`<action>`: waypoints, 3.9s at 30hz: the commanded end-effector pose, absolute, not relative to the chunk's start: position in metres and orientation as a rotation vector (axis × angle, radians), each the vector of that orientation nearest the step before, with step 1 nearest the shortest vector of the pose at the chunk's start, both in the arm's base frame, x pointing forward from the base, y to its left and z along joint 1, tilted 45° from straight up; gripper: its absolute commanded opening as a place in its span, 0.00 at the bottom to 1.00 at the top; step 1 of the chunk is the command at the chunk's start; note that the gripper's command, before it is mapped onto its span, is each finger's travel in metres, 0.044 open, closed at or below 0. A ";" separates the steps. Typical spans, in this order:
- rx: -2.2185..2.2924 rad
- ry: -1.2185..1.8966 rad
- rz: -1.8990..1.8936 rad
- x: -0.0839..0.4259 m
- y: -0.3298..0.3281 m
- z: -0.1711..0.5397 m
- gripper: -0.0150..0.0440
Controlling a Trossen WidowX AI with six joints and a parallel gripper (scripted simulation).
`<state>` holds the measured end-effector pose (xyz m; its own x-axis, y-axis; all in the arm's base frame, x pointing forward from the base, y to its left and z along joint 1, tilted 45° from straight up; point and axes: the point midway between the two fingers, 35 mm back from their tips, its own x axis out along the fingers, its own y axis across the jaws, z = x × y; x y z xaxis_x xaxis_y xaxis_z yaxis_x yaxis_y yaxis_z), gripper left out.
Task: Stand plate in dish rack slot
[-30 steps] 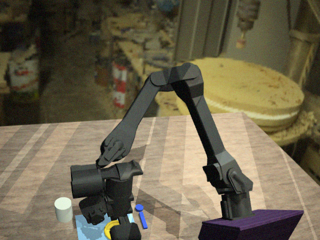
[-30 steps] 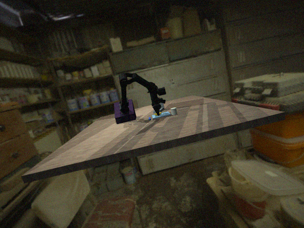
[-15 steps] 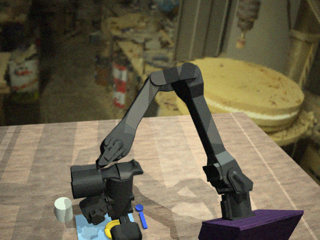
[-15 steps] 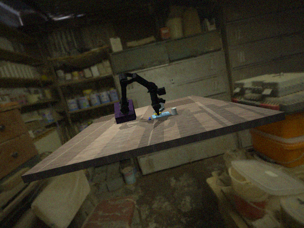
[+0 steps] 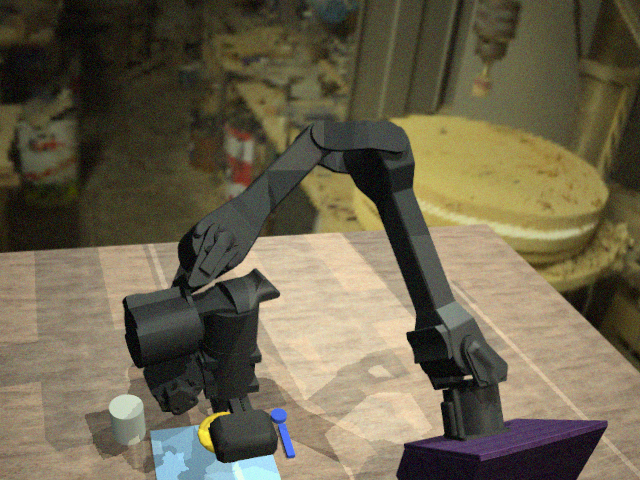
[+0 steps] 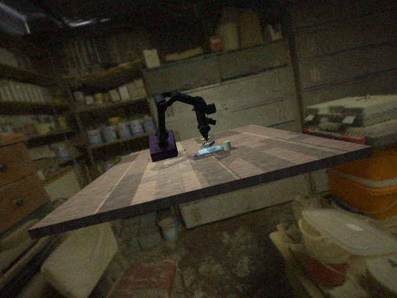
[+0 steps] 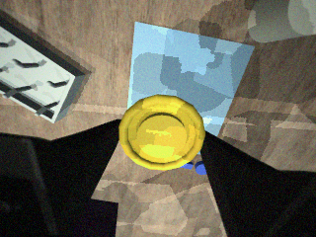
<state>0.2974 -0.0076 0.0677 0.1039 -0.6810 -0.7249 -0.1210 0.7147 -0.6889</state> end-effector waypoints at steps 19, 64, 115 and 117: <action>-0.712 1.431 -0.482 0.292 0.063 0.135 0.25; -0.309 1.548 -0.573 0.244 0.100 0.050 0.25; -0.318 1.461 0.770 0.251 0.057 -0.027 0.25; -0.329 1.418 0.812 0.251 0.056 -0.028 0.25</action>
<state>0.2518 0.0582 -0.0263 -0.0811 0.2485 -0.9652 -0.6144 0.7501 0.2447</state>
